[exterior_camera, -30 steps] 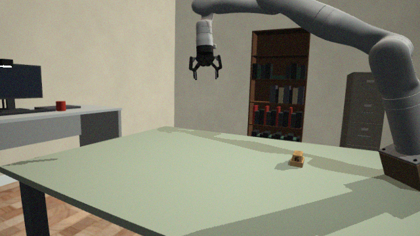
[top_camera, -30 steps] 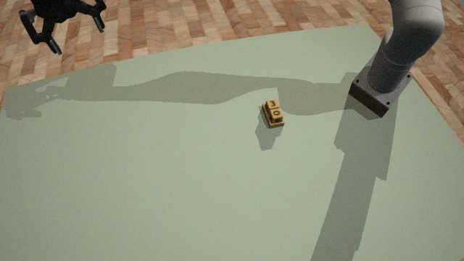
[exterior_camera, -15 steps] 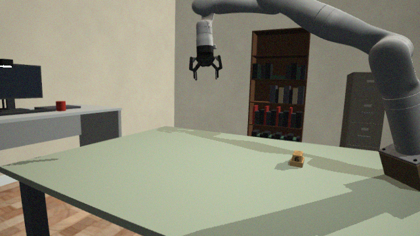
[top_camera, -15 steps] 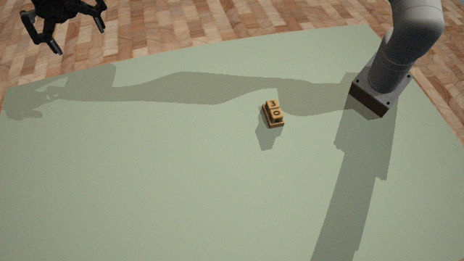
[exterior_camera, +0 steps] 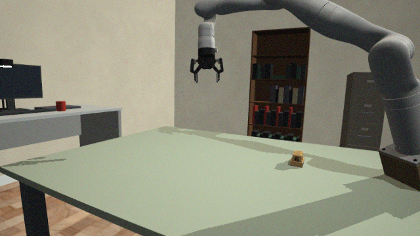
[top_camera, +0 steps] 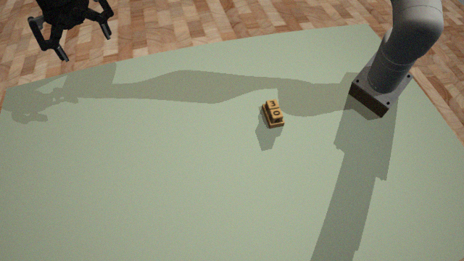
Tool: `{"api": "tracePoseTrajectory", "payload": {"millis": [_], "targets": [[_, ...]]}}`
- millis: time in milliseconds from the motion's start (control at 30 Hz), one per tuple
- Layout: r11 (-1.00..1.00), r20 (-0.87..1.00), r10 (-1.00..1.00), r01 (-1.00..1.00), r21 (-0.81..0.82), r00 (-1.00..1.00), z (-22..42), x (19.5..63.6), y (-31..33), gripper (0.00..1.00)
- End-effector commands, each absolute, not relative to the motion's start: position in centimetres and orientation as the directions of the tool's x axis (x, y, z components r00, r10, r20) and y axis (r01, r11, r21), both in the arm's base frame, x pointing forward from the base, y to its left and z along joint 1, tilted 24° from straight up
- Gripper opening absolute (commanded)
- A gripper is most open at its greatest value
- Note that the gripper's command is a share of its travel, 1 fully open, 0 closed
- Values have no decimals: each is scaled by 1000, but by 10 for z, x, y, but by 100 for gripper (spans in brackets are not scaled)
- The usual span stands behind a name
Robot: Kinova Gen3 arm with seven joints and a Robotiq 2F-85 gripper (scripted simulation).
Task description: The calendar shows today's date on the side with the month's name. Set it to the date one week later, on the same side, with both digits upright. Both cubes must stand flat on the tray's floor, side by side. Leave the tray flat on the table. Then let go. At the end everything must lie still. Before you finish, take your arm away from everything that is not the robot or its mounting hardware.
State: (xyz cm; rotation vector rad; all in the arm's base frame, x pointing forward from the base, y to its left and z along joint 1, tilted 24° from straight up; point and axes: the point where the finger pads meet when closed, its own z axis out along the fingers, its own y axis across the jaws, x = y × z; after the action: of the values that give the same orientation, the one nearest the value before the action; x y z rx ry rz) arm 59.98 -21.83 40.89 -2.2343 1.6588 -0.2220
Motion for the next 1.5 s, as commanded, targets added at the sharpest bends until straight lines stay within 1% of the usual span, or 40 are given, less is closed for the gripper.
{"api": "tracePoseTrajectory", "payload": {"millis": [0,333,533,767,833,1333,1400,1467], "targets": [[-265,-83,-944,-882,-389,321,408,593,-215,100],[-271,-122,-928,-863,-426,352,388,575,-193,100],[-252,-158,-921,-854,-454,356,365,551,-172,100],[-198,-200,-924,-856,-477,325,331,514,-147,100],[-198,-200,-924,-856,-477,325,331,514,-147,100],[-16,-245,-959,-892,-453,141,241,403,-107,100],[-16,-245,-959,-892,-453,141,241,403,-107,100],[9,-244,-964,-897,-443,111,230,387,-104,100]]}}
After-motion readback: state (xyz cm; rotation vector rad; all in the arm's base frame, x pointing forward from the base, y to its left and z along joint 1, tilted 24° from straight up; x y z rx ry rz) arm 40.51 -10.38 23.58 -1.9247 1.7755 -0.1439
